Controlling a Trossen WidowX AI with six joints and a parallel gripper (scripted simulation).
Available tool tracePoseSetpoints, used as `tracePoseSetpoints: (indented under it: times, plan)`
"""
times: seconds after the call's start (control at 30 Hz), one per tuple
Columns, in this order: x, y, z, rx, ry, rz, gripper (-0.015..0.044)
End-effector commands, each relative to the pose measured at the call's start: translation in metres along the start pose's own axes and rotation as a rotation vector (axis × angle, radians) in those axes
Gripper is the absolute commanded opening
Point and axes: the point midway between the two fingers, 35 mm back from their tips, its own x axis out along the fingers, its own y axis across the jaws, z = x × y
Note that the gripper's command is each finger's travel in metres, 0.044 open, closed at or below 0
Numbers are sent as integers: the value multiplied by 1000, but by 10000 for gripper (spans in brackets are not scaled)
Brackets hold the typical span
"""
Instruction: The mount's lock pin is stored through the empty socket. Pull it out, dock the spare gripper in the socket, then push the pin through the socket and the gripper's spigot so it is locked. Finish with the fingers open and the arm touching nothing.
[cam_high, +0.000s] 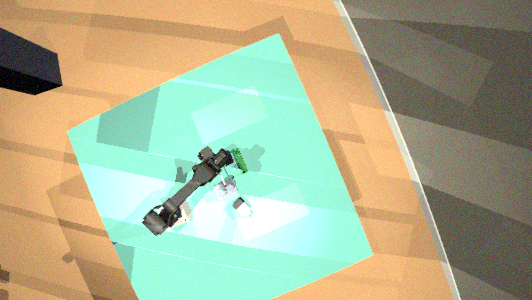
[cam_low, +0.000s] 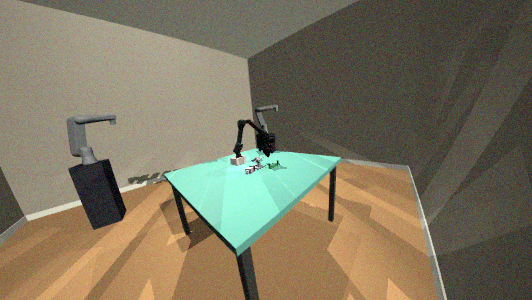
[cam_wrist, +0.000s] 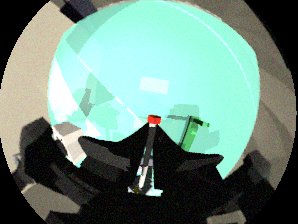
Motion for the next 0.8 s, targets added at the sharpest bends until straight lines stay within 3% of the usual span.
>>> tracePoseSetpoints:
  times: [0.0,0.77]
  plan:
    - [-1,-1,3,2,4,-1,0]
    - [-12,1,19,-1,5,6,0]
